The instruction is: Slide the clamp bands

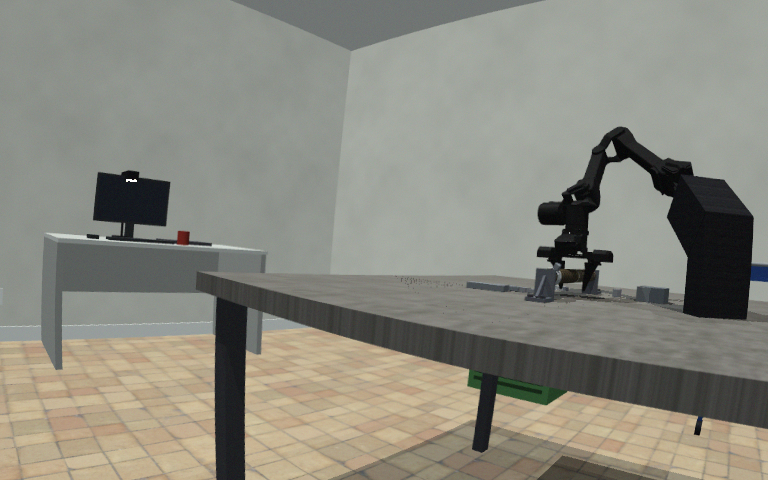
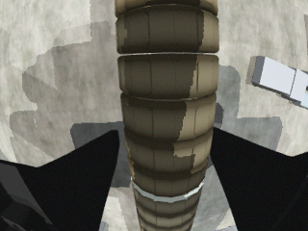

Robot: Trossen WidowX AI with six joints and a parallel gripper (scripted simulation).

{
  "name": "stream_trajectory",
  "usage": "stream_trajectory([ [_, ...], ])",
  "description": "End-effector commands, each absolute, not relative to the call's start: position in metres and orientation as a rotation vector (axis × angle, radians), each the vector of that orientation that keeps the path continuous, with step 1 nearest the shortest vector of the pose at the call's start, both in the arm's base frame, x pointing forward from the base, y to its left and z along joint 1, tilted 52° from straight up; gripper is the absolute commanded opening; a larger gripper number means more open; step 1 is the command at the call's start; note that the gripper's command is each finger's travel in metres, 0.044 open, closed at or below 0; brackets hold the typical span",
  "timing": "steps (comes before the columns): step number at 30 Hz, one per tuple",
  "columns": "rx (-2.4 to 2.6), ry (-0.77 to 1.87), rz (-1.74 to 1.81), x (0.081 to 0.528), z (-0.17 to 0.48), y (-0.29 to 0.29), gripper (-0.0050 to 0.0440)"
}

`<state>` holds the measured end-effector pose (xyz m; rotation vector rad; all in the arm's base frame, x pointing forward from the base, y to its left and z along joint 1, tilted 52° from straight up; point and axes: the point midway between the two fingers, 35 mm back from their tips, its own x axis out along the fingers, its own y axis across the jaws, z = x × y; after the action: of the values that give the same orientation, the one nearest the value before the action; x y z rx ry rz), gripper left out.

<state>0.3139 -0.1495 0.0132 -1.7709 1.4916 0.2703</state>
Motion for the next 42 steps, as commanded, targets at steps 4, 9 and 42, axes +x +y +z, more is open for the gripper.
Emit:
stream_trajectory([
  [4,-1.772,1.487,0.277,0.314,0.014,-0.149,0.0432],
  [9,-1.772,1.487,0.277,0.304,0.041,-0.15,0.044],
  [42,-1.772,1.487,0.277,0.298,0.046,-0.184,0.0368],
])
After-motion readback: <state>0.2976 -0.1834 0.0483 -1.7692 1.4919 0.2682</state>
